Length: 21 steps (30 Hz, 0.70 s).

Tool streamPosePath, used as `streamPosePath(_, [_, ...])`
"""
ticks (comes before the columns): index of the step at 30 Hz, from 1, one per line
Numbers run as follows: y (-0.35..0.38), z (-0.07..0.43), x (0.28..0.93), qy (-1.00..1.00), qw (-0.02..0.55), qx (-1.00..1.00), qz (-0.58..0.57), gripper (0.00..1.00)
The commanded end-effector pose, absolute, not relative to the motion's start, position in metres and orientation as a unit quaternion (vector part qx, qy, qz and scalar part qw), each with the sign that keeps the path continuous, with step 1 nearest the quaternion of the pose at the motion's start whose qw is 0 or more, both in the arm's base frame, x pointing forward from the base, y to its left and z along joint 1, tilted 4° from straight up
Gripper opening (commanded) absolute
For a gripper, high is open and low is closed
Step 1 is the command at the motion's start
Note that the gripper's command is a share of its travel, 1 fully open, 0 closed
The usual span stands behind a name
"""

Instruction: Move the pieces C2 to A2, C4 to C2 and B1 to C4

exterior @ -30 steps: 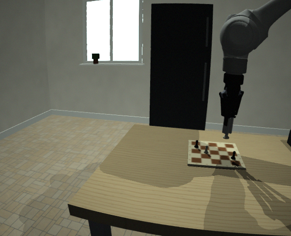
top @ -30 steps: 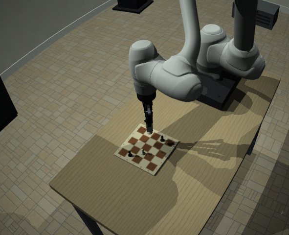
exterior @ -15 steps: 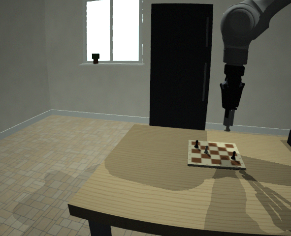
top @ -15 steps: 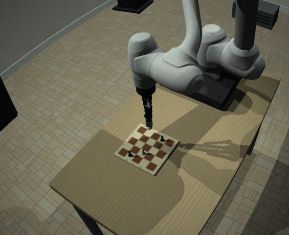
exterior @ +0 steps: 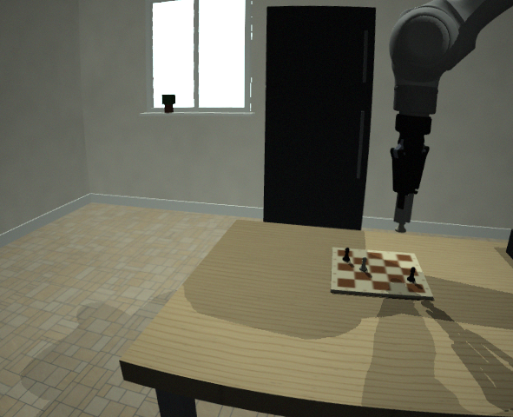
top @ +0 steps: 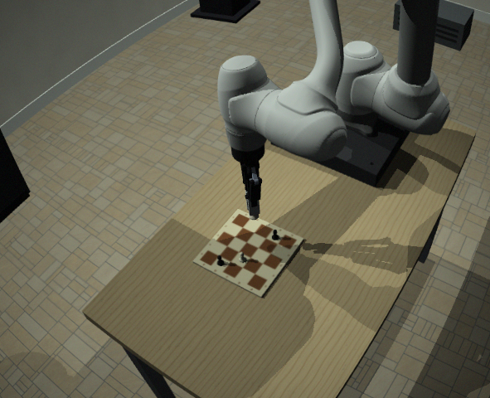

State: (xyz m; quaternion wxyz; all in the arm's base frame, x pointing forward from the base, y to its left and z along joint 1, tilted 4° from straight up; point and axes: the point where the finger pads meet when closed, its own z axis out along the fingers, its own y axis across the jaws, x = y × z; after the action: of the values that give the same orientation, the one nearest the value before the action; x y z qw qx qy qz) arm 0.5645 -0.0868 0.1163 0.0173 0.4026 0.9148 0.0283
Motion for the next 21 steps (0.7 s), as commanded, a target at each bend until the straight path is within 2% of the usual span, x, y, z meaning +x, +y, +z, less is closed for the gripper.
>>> streamPosePath(1, [-0.085,0.117,0.565,0.934,0.019,0.356,0.029,0.0])
streamPosePath(17, [-0.068,0.118,0.567,0.999,0.028,-0.023,0.012,0.0])
streamPosePath(19, [-0.068,0.118,0.567,0.999,0.028,-0.023,0.012,0.0])
streamPosePath(21, [-0.065,0.118,0.568,0.993,0.029,-0.116,0.007,0.0])
